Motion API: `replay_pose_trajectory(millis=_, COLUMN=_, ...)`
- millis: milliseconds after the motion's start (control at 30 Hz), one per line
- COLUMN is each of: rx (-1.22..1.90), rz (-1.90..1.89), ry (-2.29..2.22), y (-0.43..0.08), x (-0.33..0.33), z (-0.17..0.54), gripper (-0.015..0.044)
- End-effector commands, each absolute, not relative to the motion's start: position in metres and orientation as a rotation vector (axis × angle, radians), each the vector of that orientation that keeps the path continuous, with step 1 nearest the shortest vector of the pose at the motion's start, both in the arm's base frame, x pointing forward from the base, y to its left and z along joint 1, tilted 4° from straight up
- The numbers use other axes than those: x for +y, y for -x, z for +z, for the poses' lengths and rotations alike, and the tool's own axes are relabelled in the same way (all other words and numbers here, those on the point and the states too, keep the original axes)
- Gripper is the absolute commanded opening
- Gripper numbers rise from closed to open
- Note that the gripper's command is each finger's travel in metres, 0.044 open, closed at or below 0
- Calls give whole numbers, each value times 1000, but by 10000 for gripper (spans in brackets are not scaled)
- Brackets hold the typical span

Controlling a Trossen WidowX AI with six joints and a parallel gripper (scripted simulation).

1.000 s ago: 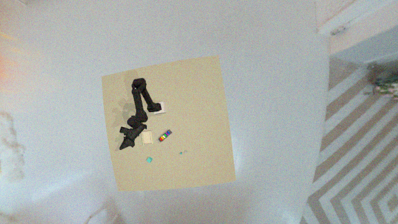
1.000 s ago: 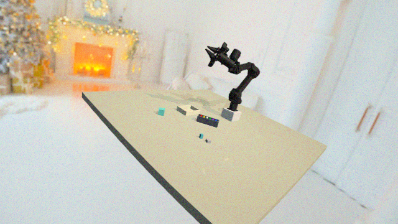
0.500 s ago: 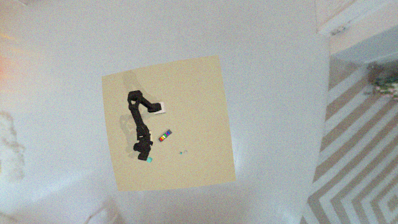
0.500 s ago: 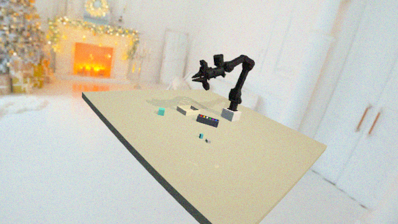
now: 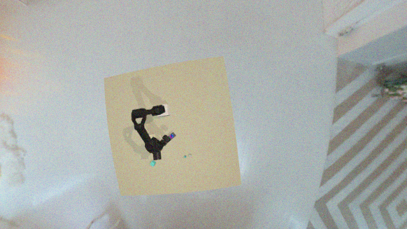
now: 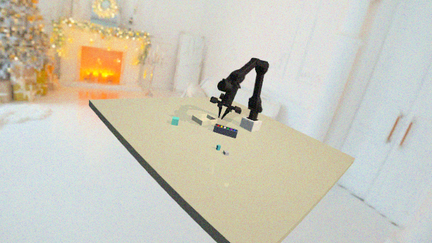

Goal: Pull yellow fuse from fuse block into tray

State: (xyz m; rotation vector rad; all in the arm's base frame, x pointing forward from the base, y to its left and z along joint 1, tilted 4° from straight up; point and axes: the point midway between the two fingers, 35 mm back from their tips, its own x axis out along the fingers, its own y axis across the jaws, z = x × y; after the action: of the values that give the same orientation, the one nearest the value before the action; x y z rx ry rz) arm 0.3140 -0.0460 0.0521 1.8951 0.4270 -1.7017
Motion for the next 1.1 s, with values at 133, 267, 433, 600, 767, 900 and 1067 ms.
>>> replay_pose_trajectory(millis=133, rx=413, rz=-1971, ry=-1910, y=-297, x=-35, z=39, gripper=74)
replay_pose_trajectory(millis=267, rx=413, rz=-1970, ry=-1910, y=-299, x=-37, z=39, gripper=74)
replay_pose_trajectory(millis=433, rx=413, rz=-1970, ry=-1910, y=-299, x=-37, z=35, gripper=74)
replay_pose_trajectory(millis=600, rx=413, rz=-1970, ry=-1910, y=-299, x=-38, z=30, gripper=74)
replay_pose_trajectory(millis=767, rx=413, rz=-1971, ry=-1910, y=-299, x=-38, z=25, gripper=74)
replay_pose_trajectory(millis=900, rx=413, rz=-1971, ry=-1910, y=-299, x=-38, z=21, gripper=74)
replay_pose_trajectory(millis=1067, rx=413, rz=-1971, ry=-1910, y=-299, x=-38, z=16, gripper=74)
